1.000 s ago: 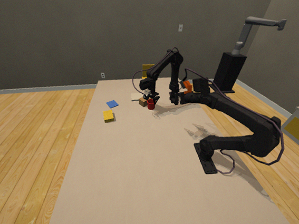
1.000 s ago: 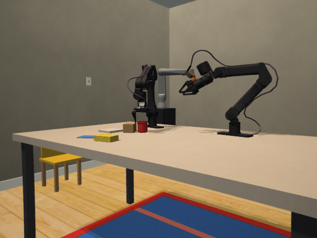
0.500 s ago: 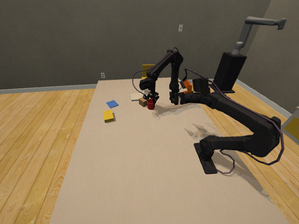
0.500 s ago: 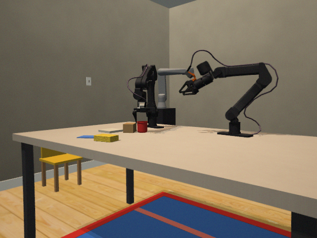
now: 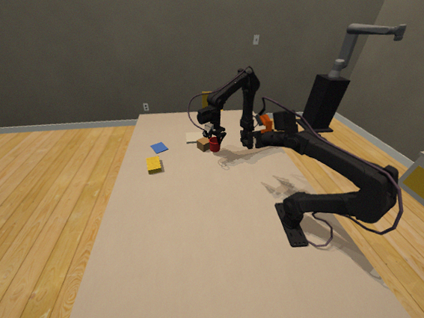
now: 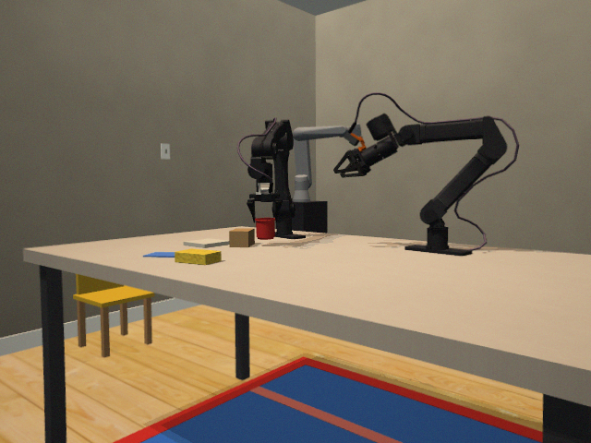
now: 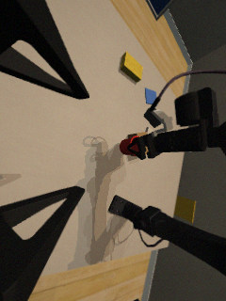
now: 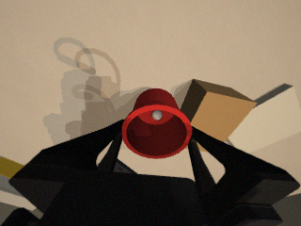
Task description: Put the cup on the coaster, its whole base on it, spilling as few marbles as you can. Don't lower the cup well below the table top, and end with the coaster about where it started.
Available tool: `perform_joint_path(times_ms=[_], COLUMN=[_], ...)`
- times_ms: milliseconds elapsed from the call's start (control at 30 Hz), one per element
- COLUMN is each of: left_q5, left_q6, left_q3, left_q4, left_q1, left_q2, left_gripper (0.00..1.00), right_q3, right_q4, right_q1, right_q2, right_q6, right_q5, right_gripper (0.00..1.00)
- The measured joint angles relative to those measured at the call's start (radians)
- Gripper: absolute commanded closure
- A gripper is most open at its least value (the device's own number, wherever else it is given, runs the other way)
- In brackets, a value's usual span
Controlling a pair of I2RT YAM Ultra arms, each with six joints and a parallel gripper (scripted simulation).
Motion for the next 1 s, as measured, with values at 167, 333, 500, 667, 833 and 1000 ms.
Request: perform_joint_path(times_ms=[167,333,500,667,833,1000], left_q5=[0.000,0.000,0.000,0.000,0.003,0.006], left_q6=[0.000,0.000,0.000,0.000,0.000,0.000], left_q3=[0.000,0.000,0.000,0.029,0.196,0.338], left_q4=[0.000,0.000,0.006,0.014,0.049,0.105], left_q1=[0.000,0.000,0.000,0.000,0.017,0.038], left_q2=[0.000,0.000,0.000,0.031,0.225,0.415], left_gripper=[0.00,0.00,0.00,0.00,0.00,0.00], right_q3=[0.163,0.260,0.264,0.264,0.283,0.338], right_q4=[-0.121,-0.214,-0.253,-0.255,-0.251,-0.245], right_q1=[0.000,0.000,-0.002,-0.088,-0.306,-0.461], right_q2=[-0.015,-0.015,-0.015,-0.015,0.013,0.092], right_q6=[0.000,-0.002,-0.025,-0.140,-0.307,-0.440], right_q5=[0.000,0.000,0.000,-0.002,0.003,0.010], right_gripper=[1.00,1.00,1.00,1.00,1.00,1.00])
